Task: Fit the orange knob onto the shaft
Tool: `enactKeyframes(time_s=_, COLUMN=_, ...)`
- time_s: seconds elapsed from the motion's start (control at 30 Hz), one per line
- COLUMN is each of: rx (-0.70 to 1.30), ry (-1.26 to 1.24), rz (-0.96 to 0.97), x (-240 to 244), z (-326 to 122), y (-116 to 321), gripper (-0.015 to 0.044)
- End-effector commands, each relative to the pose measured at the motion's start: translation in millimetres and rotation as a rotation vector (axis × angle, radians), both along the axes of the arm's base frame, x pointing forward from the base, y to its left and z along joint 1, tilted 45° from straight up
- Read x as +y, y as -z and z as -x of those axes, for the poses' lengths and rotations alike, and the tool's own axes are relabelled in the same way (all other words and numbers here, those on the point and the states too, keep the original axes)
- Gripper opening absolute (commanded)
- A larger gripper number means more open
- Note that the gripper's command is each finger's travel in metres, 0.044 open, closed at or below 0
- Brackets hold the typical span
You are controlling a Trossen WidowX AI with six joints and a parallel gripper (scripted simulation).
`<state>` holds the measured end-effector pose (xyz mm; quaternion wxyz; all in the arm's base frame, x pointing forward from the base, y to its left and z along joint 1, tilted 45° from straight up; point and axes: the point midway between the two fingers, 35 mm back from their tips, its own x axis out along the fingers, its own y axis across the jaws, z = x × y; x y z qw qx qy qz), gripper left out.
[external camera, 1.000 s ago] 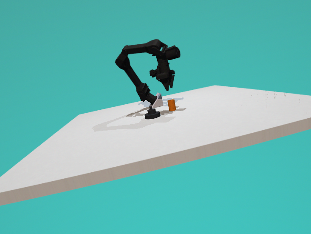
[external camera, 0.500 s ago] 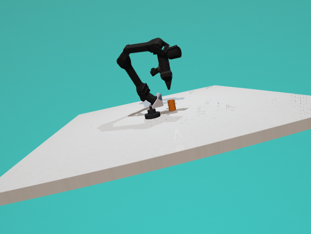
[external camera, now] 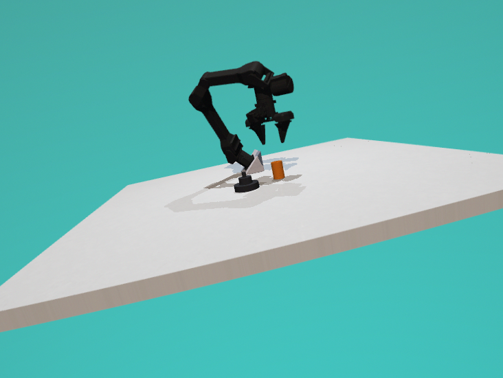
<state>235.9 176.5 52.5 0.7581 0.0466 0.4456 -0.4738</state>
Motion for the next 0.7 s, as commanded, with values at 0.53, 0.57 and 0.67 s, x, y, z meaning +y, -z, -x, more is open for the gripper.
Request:
enactKeyframes(time_s=0.53, rx=0.694, ry=-0.744, rz=0.167, x=-0.5, z=-2.6, y=-1.1, gripper=0.0440)
enactKeyframes(time_s=0.57, rx=0.694, ry=-0.744, rz=0.167, x=-0.5, z=-2.6, y=-1.1, gripper=0.0440)
enactKeyframes(time_s=0.67, rx=0.694, ry=-0.744, rz=0.167, x=-0.5, z=-2.6, y=-1.1, gripper=0.0440)
